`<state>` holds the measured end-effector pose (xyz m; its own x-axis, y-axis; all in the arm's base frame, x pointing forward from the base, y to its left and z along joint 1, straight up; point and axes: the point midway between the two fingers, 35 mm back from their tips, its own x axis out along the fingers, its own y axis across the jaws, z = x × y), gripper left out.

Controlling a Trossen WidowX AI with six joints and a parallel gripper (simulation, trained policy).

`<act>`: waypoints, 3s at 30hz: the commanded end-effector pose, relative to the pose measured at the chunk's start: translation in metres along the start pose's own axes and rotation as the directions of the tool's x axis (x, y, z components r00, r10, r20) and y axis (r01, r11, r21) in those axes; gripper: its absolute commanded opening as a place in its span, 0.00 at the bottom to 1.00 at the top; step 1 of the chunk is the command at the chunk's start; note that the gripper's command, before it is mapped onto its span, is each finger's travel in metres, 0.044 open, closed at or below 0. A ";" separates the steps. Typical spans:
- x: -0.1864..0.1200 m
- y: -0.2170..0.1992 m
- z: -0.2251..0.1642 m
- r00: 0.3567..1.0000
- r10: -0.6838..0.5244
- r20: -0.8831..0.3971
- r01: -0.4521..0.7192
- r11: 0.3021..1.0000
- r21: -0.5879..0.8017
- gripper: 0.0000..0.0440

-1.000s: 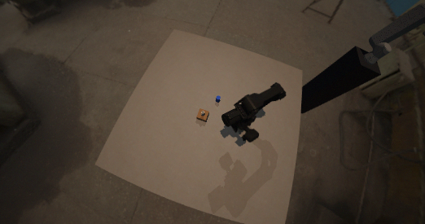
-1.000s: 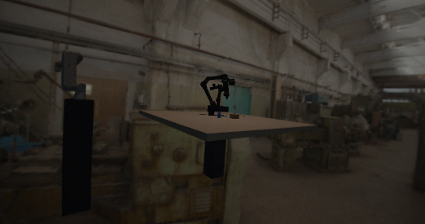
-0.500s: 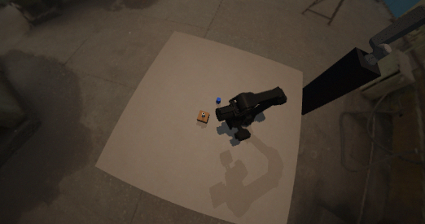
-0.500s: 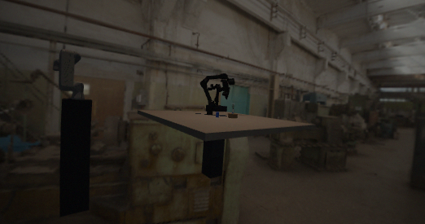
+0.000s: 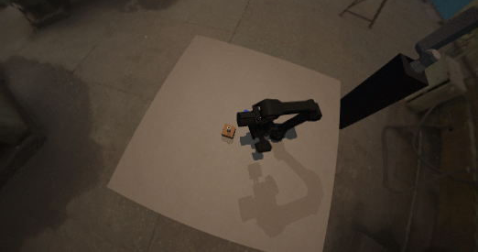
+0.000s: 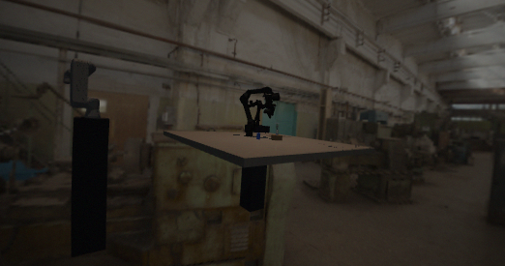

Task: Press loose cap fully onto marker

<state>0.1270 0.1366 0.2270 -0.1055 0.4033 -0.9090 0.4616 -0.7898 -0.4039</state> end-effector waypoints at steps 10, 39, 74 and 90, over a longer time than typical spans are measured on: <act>-0.009 0.030 -0.015 0.998 0.051 -0.028 -0.046 0.991 0.129 0.73; -0.030 0.107 -0.031 0.986 0.165 -0.034 -0.136 0.898 0.419 0.72; -0.035 0.210 -0.015 0.964 0.247 0.099 -0.248 0.703 0.667 0.71; -0.015 0.244 0.004 0.955 0.215 0.203 -0.294 0.632 0.717 0.69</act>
<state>0.2388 -0.0605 0.1477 -0.1641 0.1254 -0.9784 -0.3063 -0.9493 -0.0703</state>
